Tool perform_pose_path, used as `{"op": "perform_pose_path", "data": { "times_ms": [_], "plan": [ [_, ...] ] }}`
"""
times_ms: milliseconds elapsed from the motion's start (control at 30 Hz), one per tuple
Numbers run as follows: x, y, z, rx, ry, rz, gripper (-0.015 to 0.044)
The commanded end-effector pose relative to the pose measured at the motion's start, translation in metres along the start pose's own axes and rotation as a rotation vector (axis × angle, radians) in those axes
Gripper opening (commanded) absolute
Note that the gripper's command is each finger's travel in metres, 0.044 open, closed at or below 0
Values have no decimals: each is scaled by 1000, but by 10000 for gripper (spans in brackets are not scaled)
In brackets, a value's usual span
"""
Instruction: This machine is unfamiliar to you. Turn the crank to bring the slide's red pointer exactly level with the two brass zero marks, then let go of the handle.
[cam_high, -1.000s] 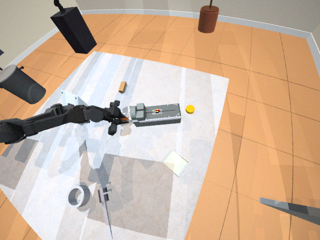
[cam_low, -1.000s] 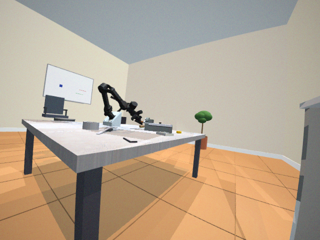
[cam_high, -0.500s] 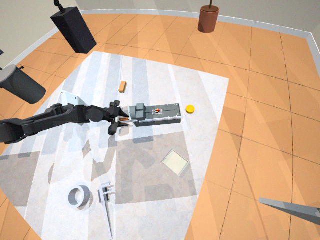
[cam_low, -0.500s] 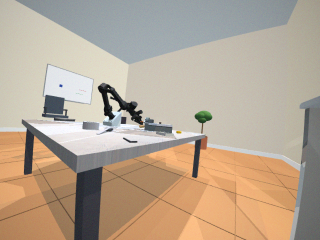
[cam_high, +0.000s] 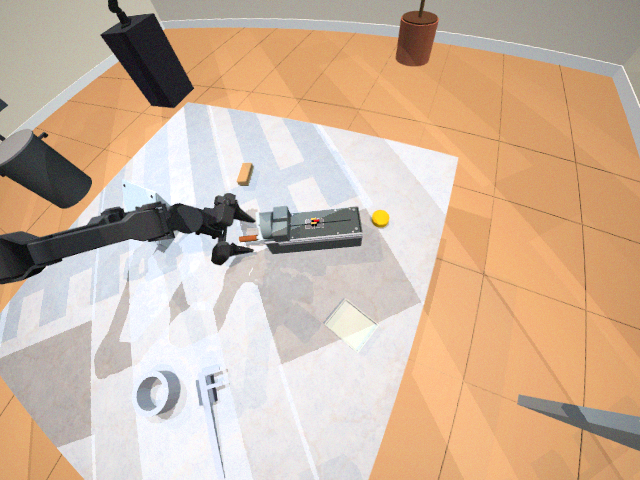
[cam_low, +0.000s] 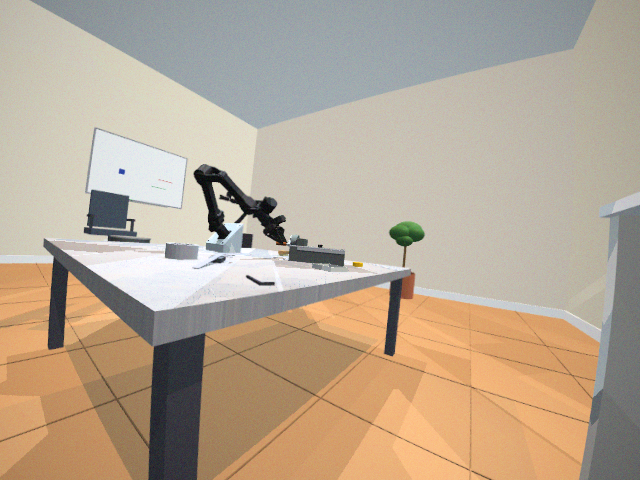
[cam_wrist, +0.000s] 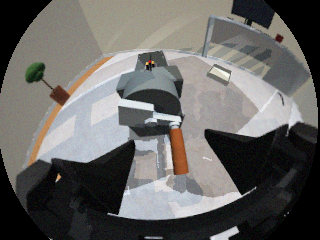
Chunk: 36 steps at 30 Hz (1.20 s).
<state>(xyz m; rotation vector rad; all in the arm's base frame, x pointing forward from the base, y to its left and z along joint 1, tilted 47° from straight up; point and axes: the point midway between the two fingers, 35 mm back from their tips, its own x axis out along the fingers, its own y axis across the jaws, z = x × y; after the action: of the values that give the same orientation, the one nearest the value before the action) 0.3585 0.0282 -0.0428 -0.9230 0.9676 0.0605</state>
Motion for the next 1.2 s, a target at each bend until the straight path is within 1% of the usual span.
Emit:
{"op": "perform_pose_path", "data": {
  "times_ms": [0, 133, 433, 533, 1167],
  "plan": [
    [-16, -6, 18, 18, -14, -16, 440],
    [-23, -6, 28, 17, -13, -12, 440],
    [-75, -1, 79, 7, -10, 0, 440],
    [-86, -1, 86, 5, -10, 0, 440],
    [-43, 0, 145, -1, 74, -57, 440]
  ]
}}
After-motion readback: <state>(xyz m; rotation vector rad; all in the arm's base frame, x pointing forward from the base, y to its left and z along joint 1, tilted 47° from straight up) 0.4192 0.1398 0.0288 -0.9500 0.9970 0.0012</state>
